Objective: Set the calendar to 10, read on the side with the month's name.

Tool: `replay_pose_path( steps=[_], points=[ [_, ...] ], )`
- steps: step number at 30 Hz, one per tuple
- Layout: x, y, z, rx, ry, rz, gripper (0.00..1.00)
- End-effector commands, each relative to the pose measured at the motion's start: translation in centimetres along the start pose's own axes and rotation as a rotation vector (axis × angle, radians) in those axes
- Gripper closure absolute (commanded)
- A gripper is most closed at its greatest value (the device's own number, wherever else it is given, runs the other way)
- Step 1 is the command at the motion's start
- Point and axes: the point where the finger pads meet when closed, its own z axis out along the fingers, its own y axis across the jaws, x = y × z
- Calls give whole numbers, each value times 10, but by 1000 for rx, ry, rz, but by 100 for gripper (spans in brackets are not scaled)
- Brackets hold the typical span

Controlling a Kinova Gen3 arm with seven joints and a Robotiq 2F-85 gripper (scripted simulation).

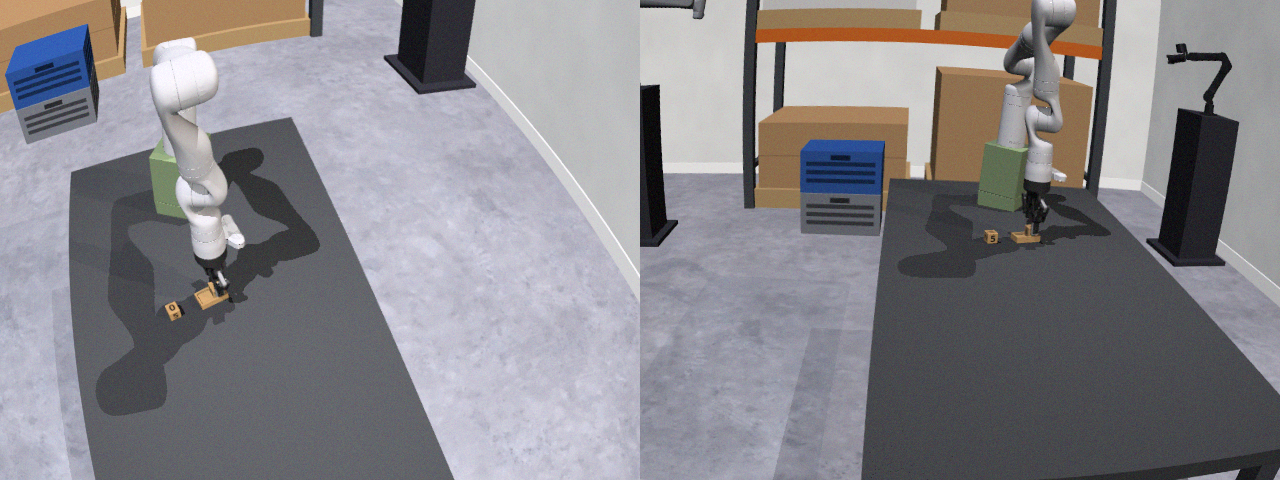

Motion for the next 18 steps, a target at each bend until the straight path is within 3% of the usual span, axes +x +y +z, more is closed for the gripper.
replay_pose_path(
  steps=[1, 6, 18],
  points=[
    [0, 2, -6, -7, 0, -13, 74],
    [3, -1, -16, 3, 9, -13, 74],
    [1, -2, -87, 4, 4, -15, 74]
  ],
)
